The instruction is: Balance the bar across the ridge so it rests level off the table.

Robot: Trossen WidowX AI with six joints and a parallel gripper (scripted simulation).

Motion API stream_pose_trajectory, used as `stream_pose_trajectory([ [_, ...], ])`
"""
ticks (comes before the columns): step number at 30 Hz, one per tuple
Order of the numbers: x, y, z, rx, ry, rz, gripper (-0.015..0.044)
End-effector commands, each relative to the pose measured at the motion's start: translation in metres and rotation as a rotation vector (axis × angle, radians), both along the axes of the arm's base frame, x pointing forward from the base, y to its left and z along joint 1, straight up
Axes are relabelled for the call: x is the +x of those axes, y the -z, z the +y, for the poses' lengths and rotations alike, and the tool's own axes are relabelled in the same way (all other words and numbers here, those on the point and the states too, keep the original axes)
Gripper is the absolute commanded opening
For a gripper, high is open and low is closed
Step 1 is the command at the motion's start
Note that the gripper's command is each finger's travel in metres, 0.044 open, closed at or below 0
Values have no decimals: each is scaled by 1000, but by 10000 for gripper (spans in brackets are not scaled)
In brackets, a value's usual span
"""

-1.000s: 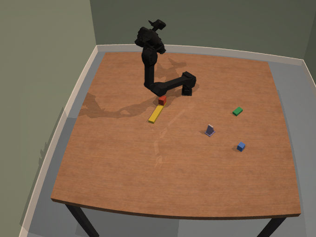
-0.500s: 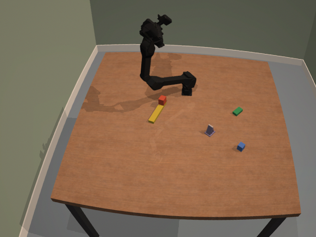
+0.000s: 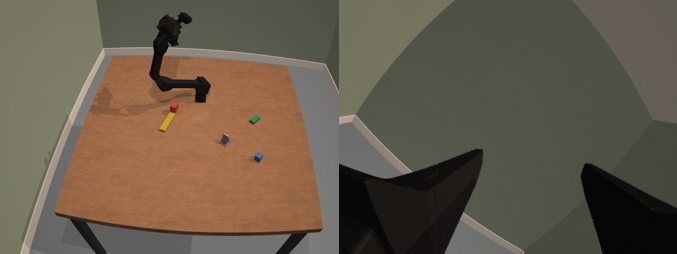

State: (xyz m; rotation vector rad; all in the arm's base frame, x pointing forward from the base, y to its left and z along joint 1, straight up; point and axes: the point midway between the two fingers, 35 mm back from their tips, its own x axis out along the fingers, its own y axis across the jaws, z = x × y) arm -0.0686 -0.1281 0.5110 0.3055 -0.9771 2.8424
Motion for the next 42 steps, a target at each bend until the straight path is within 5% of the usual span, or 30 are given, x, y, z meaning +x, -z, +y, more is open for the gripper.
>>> stream_pose_trajectory([
  [1,-10,1,18,-56,59,-8,315],
  [22,-37,11,122,-229,492,-38,315],
  [42,-17,33,220,-441,886,-56,315],
])
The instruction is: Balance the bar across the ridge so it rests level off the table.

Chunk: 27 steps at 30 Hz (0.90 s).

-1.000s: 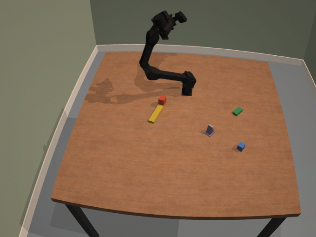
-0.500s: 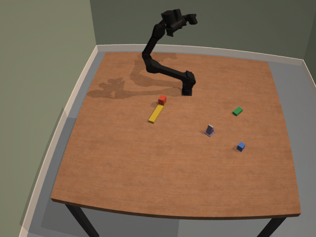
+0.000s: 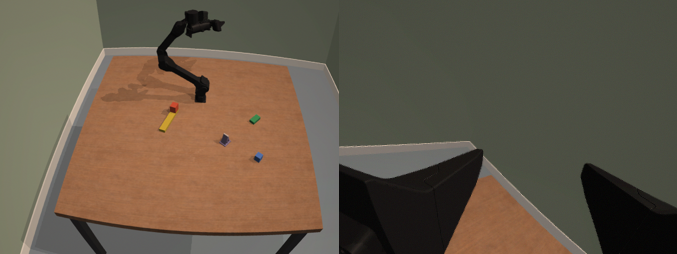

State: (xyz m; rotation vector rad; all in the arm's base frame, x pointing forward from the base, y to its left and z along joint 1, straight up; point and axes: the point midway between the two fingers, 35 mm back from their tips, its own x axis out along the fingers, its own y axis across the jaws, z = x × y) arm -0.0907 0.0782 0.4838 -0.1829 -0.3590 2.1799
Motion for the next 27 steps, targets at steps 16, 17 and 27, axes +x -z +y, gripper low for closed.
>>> stream_pose_trajectory([
  [16,52,30,72,-193,356,16,315],
  [17,55,32,75,-203,375,18,315],
  [27,95,51,98,-304,565,45,315],
])
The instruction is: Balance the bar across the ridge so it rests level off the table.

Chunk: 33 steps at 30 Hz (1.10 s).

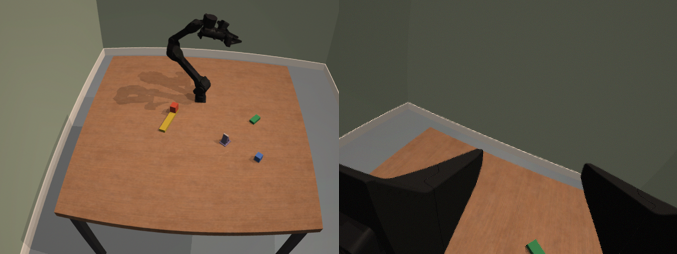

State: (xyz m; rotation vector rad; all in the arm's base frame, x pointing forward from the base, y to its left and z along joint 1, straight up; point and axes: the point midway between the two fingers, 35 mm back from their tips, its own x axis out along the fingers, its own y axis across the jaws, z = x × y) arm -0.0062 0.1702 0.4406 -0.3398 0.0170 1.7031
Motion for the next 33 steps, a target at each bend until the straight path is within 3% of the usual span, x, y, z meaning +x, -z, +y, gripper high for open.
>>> stream_pose_trajectory([
  [1,15,9,8,-42,63,9,315],
  [33,158,81,3,-344,652,151,315],
])
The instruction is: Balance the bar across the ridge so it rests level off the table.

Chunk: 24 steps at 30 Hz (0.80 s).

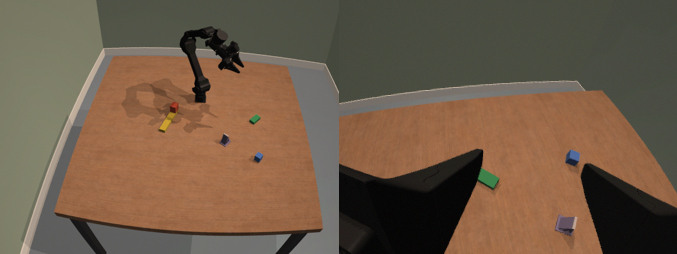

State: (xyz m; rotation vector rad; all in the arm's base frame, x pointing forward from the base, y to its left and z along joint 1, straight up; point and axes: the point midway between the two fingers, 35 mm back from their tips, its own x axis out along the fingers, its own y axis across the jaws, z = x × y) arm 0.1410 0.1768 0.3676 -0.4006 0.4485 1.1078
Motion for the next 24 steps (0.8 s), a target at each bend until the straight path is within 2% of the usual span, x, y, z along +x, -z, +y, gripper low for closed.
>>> stream_pose_trajectory([
  [1,15,11,-6,-36,58,25,315],
  [24,92,66,-75,-198,467,213,315],
])
